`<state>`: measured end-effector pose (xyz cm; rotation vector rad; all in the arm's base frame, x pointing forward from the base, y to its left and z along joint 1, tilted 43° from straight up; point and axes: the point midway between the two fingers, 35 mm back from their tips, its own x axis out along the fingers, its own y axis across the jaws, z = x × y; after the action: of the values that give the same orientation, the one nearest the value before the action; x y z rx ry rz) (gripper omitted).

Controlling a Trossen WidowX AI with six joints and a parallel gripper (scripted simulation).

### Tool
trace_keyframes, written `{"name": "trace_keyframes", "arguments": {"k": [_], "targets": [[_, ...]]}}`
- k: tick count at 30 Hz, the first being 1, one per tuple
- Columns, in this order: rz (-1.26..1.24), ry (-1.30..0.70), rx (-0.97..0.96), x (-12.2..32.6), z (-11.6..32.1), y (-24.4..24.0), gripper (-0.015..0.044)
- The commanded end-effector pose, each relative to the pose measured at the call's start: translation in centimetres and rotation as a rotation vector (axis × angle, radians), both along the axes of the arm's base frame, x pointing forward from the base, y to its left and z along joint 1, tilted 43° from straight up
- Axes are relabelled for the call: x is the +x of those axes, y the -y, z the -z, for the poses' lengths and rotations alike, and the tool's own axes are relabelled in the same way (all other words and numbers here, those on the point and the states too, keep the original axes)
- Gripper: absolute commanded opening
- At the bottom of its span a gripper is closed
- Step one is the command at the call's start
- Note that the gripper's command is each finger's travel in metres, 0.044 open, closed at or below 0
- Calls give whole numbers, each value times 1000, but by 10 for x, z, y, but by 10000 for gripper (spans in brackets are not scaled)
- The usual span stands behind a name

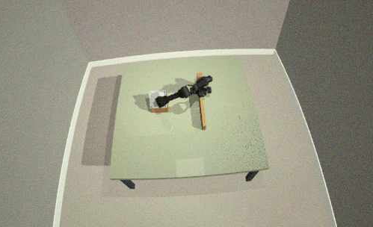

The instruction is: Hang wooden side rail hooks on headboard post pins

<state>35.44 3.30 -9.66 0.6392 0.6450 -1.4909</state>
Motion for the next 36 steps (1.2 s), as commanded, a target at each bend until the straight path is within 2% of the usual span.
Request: {"name": "trace_keyframes", "arguments": {"k": [1, 36], "targets": [[-7, 22, 7, 4, -5, -7, 0], [-7, 22, 7, 4, -10, -11, 0]]}}
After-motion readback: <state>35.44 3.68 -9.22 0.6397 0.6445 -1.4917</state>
